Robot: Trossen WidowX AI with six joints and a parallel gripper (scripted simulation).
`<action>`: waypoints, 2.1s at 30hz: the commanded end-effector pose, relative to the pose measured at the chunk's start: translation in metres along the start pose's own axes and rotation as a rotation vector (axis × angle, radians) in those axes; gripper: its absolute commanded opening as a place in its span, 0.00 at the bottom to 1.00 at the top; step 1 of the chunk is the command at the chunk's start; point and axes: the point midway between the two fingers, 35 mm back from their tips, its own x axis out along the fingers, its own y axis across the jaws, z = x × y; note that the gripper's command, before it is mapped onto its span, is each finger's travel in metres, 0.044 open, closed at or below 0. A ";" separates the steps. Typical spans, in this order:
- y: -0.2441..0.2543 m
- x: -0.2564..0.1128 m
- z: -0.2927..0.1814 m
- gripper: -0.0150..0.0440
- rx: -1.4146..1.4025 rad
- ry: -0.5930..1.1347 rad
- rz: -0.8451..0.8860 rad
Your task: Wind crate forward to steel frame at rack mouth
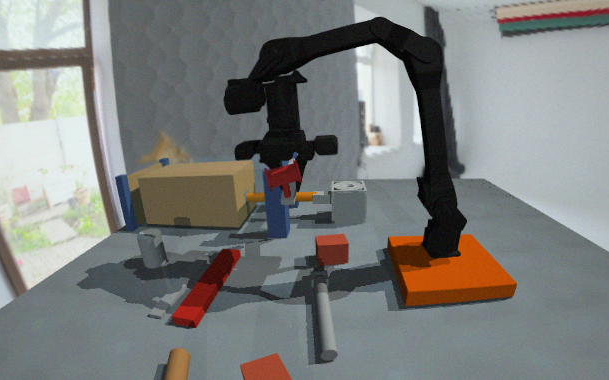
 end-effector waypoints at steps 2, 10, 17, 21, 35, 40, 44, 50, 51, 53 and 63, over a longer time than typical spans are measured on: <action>0.010 -0.006 -0.025 0.25 -0.006 -0.010 -0.007; 0.026 -0.009 -0.061 0.25 -0.012 -0.025 0.001; 0.044 -0.011 -0.090 0.25 -0.015 -0.044 0.009; 0.055 -0.013 -0.105 0.25 -0.017 -0.059 0.014; 0.099 -0.021 -0.147 0.25 -0.020 -0.119 0.019; 0.113 -0.027 -0.156 0.25 -0.022 -0.131 0.008; 0.114 -0.027 -0.156 0.25 -0.022 -0.130 0.006; 0.114 -0.027 -0.156 0.25 -0.022 -0.130 0.006; 0.114 -0.027 -0.156 0.25 -0.022 -0.130 0.006; 0.114 -0.027 -0.156 0.25 -0.022 -0.130 0.006; 0.114 -0.027 -0.156 0.25 -0.022 -0.130 0.006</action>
